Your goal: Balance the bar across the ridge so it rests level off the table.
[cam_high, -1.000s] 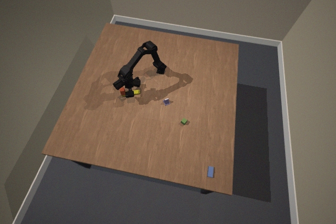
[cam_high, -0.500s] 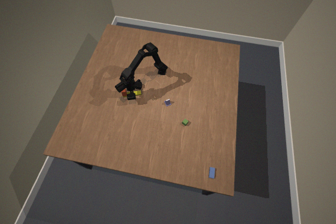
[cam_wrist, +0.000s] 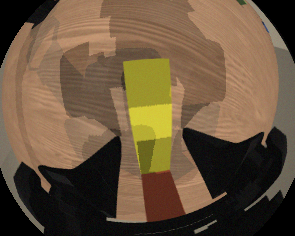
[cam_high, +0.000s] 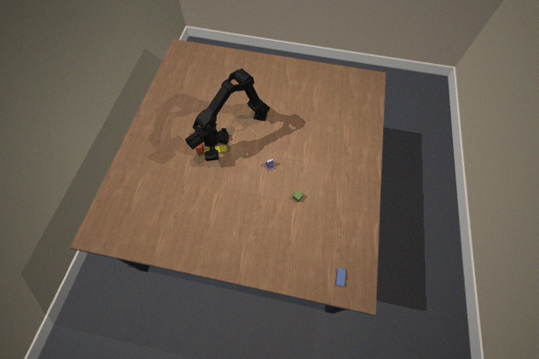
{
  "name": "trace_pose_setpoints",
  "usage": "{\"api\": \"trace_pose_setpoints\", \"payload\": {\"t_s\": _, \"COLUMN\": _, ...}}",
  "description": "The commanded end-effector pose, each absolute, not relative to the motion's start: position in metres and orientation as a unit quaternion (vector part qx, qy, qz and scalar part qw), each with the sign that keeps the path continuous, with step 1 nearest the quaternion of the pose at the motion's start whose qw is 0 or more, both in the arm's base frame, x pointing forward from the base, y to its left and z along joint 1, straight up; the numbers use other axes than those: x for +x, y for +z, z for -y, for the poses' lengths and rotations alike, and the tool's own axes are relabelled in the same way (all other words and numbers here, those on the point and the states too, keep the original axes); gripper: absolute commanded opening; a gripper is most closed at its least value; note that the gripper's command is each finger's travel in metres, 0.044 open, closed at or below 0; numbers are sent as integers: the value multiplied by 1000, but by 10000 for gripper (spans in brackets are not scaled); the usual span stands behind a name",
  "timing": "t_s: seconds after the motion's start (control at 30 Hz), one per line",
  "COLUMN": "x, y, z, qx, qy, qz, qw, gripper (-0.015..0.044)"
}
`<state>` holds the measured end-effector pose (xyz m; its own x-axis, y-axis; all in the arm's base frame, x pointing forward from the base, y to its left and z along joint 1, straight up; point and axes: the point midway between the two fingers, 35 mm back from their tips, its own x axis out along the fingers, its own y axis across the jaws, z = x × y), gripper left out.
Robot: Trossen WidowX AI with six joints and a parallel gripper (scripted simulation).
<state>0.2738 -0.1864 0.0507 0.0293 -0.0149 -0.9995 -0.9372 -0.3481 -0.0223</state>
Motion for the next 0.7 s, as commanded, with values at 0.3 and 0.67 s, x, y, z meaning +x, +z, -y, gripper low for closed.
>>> {"api": "trace_pose_setpoints", "payload": {"t_s": 0.3, "x": 274, "y": 51, "z": 186, "qx": -592, "qy": 569, "qz": -402, "qw": 405, "gripper": 124}}
{"api": "trace_pose_setpoints", "payload": {"t_s": 0.67, "x": 276, "y": 69, "z": 188, "qx": -592, "qy": 569, "qz": -402, "qw": 405, "gripper": 0}}
